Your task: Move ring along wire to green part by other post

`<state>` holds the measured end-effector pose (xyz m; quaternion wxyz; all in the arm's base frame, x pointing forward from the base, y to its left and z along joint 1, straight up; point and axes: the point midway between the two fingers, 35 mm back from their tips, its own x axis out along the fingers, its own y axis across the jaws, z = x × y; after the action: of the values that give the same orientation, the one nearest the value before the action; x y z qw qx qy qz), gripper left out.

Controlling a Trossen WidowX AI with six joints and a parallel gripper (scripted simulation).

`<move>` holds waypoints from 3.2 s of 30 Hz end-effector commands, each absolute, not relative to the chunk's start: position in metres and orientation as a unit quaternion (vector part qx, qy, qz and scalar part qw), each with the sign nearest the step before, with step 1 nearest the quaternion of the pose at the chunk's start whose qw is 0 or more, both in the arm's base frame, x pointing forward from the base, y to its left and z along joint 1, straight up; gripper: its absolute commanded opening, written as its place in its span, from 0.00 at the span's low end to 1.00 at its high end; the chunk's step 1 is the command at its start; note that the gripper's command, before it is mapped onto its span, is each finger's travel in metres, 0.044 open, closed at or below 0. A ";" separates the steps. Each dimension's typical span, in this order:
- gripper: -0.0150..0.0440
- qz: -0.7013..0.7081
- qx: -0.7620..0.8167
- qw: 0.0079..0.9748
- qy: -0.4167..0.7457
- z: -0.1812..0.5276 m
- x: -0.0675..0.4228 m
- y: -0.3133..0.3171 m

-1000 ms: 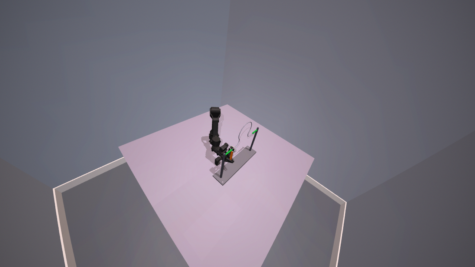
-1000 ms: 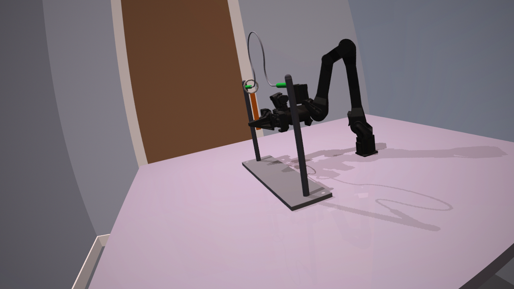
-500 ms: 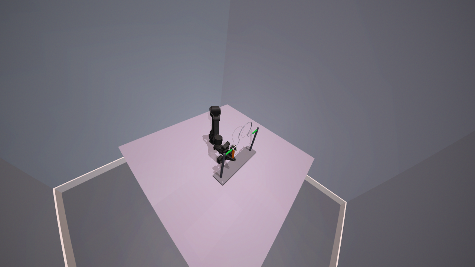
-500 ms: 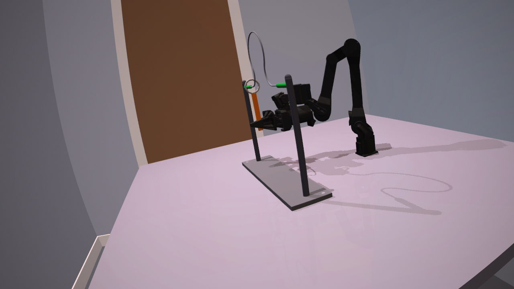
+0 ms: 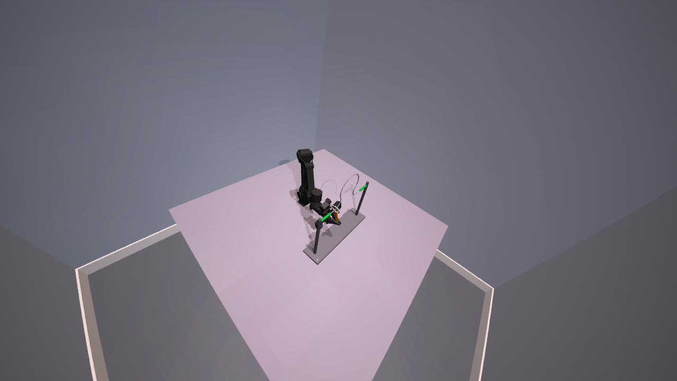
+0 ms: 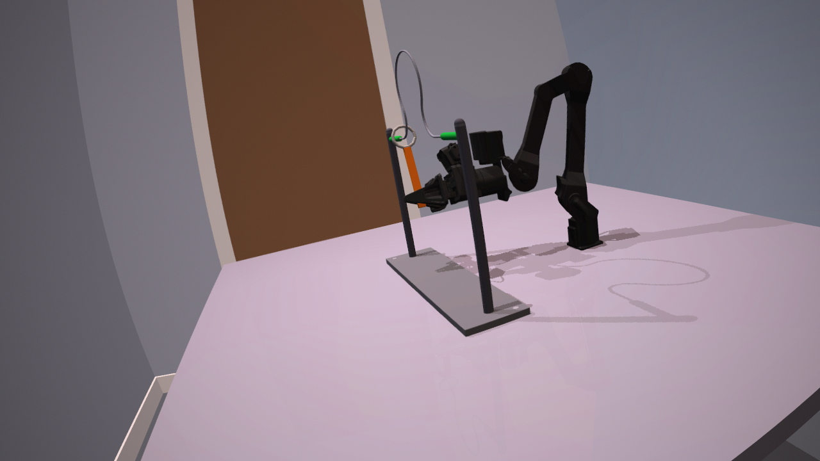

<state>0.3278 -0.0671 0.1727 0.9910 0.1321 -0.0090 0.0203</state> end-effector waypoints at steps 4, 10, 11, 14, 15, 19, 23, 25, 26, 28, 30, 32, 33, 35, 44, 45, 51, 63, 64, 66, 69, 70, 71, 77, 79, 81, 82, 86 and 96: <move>0.00 0.020 0.206 0.978 -0.006 0.178 0.325 -0.044; 0.00 0.025 0.251 0.968 0.010 0.186 0.321 -0.031; 0.00 0.026 0.258 0.966 0.015 0.187 0.320 -0.029; 0.00 0.032 0.280 0.959 0.030 0.191 0.316 -0.023; 0.00 0.034 0.288 0.956 0.036 0.193 0.315 -0.021; 0.00 0.043 0.320 0.945 0.059 0.200 0.308 -0.013; 0.00 0.054 0.354 0.930 0.084 0.209 0.301 -0.004; 0.00 0.060 0.370 0.922 0.096 0.213 0.298 -0.001; 0.00 0.063 0.377 0.918 0.101 0.216 0.296 0.001; 0.00 0.069 0.394 0.910 0.113 0.220 0.293 0.004; 0.00 0.077 0.410 0.900 0.124 0.225 0.290 0.007; 0.00 0.085 0.426 0.890 0.136 0.231 0.286 0.010; 0.00 0.089 0.435 0.885 0.142 0.233 0.285 0.012; 0.00 0.097 0.449 0.875 0.153 0.239 0.281 0.014; 0.00 0.138 0.513 0.824 0.198 0.263 0.268 0.021; 0.00 0.143 0.519 0.818 0.202 0.265 0.266 0.022; 0.00 0.168 0.571 0.775 0.213 0.285 0.261 0.026; 0.00 0.184 0.639 0.719 0.202 0.311 0.260 0.031; 0.00 0.185 0.644 0.714 0.201 0.313 0.260 0.031; 0.00 0.188 0.654 0.705 0.199 0.317 0.260 0.032; 0.00 0.191 0.671 0.689 0.196 0.324 0.260 0.032; 0.00 0.193 0.676 0.684 0.195 0.326 0.260 0.032; 0.00 0.194 0.681 0.679 0.194 0.328 0.260 0.032; 0.00 0.201 0.712 0.646 0.188 0.342 0.260 0.031; 0.00 0.204 0.723 0.634 0.185 0.347 0.260 0.030; 0.00 0.206 0.733 0.622 0.183 0.352 0.260 0.029; 0.00 0.207 0.738 0.616 0.181 0.354 0.260 0.029; 0.00 0.211 0.755 0.594 0.177 0.363 0.260 0.027; 0.00 0.219 0.788 0.550 0.169 0.383 0.260 0.019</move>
<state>0.2596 0.0219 0.3740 0.5650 0.7782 0.1710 0.2145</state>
